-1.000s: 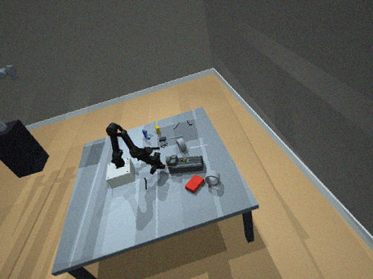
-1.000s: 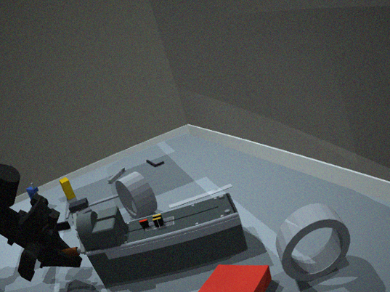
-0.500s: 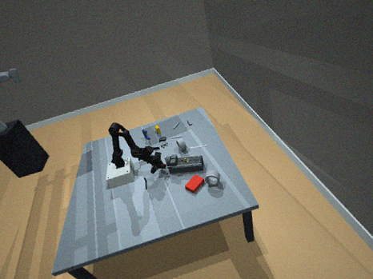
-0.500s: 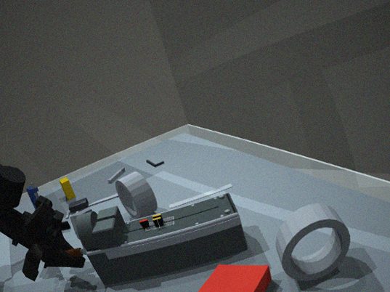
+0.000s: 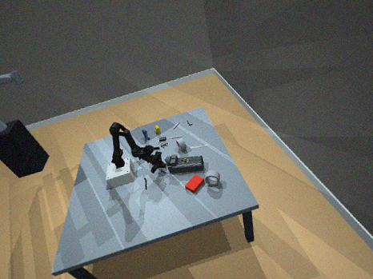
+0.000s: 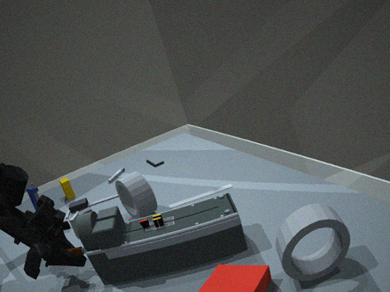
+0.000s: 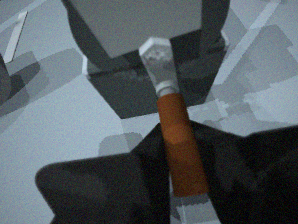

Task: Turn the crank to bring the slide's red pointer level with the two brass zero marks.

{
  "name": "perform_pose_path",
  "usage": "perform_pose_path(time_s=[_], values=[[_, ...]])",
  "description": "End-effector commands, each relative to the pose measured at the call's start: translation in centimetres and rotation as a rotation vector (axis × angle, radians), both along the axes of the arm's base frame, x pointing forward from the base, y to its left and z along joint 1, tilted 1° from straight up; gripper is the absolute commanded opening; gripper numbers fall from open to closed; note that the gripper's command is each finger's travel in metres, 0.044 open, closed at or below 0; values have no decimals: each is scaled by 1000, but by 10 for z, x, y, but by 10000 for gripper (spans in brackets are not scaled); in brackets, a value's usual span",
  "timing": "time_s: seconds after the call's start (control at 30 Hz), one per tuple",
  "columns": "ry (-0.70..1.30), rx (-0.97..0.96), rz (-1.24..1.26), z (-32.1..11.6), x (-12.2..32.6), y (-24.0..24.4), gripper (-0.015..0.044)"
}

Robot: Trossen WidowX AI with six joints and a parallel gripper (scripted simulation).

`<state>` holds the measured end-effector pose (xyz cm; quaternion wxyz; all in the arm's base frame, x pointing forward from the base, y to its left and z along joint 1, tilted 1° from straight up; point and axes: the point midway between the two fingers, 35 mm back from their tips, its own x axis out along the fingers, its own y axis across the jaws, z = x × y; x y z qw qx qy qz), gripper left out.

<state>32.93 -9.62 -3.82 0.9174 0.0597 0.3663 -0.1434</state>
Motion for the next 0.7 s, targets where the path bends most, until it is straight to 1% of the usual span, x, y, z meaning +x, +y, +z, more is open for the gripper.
perform_pose_path(time_s=[0.0, 0.67], values=[[-1, 12, 23, -1, 3, 9, 0], [-1, 12, 23, 0, 4, 13, 0]])
